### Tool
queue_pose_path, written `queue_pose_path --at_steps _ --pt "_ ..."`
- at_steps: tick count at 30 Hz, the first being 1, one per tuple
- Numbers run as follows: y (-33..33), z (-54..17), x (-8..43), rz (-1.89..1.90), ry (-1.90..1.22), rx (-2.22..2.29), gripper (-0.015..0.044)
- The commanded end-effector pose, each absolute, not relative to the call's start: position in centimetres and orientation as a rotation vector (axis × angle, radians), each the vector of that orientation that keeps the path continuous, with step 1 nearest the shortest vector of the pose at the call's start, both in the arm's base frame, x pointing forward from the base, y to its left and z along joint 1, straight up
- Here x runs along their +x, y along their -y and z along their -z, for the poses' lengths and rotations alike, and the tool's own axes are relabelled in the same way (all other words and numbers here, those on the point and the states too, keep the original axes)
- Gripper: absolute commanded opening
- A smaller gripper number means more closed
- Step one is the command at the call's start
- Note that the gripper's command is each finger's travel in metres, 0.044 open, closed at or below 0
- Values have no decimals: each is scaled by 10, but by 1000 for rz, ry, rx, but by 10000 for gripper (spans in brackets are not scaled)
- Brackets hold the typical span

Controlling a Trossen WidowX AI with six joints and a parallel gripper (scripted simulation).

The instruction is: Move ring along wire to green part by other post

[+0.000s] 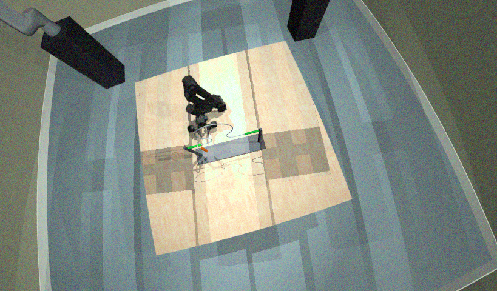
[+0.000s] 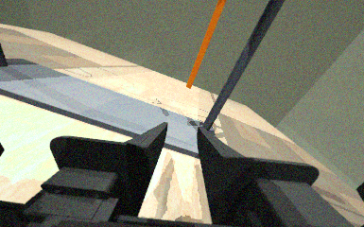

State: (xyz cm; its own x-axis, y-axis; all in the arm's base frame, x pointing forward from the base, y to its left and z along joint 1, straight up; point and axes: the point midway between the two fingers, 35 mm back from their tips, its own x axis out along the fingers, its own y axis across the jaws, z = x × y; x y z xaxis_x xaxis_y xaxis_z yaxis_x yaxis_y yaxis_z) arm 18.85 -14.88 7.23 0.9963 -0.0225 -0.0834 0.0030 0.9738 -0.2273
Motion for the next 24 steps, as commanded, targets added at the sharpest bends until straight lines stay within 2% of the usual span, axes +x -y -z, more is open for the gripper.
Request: queue_pose_path --at_steps 1,24 --pt "147 -74 191 9 -87 -222 160" --pt "149 -119 240 41 -79 -12 160"
